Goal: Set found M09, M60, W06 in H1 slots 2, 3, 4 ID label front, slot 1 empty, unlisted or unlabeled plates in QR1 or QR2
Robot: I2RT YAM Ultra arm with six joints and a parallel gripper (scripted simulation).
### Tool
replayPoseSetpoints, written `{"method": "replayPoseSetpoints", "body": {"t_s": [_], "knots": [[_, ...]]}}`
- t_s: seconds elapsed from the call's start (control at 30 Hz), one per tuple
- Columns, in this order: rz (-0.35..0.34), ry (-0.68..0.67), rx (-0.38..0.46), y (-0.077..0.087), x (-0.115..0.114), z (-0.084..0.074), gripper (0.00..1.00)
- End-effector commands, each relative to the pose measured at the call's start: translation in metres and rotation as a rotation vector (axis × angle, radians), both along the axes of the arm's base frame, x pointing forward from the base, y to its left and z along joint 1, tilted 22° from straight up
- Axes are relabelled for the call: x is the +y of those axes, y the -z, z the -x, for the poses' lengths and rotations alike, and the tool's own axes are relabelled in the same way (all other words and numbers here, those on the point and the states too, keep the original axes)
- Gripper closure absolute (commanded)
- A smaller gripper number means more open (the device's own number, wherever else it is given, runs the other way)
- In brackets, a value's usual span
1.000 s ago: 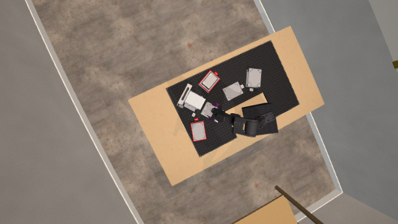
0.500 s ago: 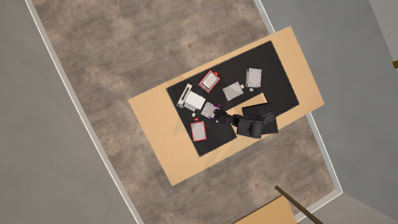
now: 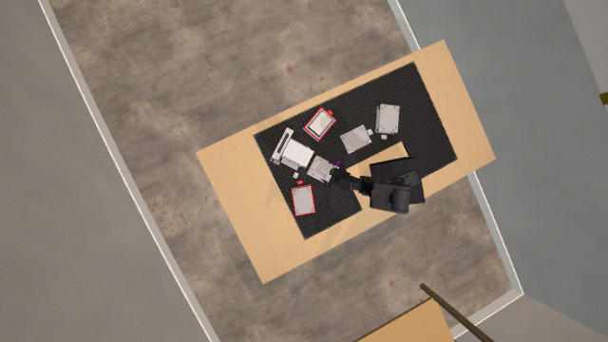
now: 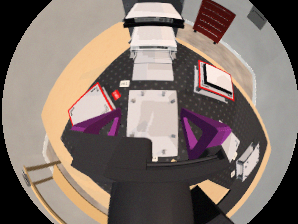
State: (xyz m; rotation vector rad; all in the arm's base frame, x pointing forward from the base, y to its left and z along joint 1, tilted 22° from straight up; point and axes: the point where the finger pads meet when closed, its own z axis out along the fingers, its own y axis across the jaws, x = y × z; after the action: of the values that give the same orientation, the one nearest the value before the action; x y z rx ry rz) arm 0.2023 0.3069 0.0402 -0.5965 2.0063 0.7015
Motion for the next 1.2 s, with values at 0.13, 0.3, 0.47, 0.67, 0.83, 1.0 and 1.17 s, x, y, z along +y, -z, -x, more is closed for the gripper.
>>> {"method": "replayPoseSetpoints", "body": {"t_s": [0.13,0.3,0.47,0.67,0.83,1.0,1.17], "knots": [[0.012,0.011,0.003,-0.002,-0.009,0.005,0.00],[0.012,0.011,0.003,-0.006,-0.015,0.011,0.00],[0.012,0.011,0.003,-0.007,-0.018,0.014,0.00],[0.012,0.011,0.003,-0.008,-0.018,0.014,0.00],[0.012,0.011,0.003,-0.023,-0.024,0.015,0.00],[0.012,0.011,0.002,-0.033,-0.028,0.016,0.00],[0.012,0.011,0.002,-0.048,-0.034,0.017,0.00]]}}
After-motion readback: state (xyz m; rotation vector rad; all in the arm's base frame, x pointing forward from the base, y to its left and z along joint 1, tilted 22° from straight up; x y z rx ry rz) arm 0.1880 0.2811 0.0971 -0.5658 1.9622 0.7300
